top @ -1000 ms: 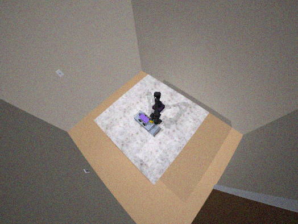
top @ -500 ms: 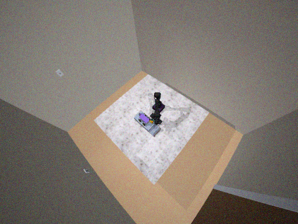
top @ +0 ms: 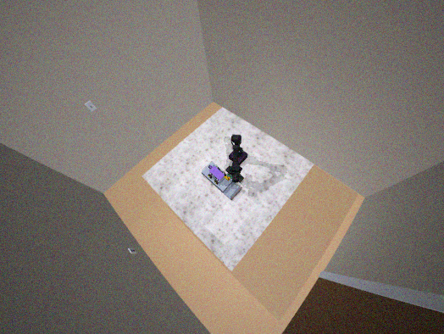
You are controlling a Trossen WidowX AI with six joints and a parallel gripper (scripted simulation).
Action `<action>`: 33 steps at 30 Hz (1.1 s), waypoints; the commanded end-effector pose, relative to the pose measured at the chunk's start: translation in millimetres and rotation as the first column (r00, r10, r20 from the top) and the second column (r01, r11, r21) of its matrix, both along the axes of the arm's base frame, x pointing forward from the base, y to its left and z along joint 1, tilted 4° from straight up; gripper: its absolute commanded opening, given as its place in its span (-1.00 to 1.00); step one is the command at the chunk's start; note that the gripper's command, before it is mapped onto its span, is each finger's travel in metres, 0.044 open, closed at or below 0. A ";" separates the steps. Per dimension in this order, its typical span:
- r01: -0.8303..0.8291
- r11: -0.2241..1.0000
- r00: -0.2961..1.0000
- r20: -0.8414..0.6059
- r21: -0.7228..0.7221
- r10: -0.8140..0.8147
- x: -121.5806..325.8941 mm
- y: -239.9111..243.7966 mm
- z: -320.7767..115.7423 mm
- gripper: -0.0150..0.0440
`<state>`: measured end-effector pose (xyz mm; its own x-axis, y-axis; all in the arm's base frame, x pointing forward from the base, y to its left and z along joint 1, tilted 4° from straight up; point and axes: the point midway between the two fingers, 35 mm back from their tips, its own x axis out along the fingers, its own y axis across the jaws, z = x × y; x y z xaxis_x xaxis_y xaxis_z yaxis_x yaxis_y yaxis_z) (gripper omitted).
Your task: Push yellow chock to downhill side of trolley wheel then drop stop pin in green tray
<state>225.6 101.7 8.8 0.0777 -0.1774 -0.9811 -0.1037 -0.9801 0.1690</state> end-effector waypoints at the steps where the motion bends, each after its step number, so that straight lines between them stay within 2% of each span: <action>1: 0.000 1.000 1.000 -0.001 -0.002 0.000 -0.4 -0.7 0.4 0.60; 2: 0.000 1.000 1.000 -0.001 -0.002 0.000 -0.4 -0.7 0.4 0.66; 8: 0.000 1.000 1.000 -0.001 -0.002 0.000 -0.4 -0.6 1.5 0.66; 15: 0.001 1.000 1.000 0.002 0.005 -0.001 -4.4 -1.0 25.9 0.66; 19: 0.001 1.000 1.000 0.002 0.005 -0.001 -5.2 -0.9 37.3 1.00; 33: 0.001 1.000 1.000 0.002 0.006 -0.001 -6.7 1.1 78.8 1.00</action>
<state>218.1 100.6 76.0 0.0740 -0.1787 -0.9811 -0.1019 -0.9800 0.1708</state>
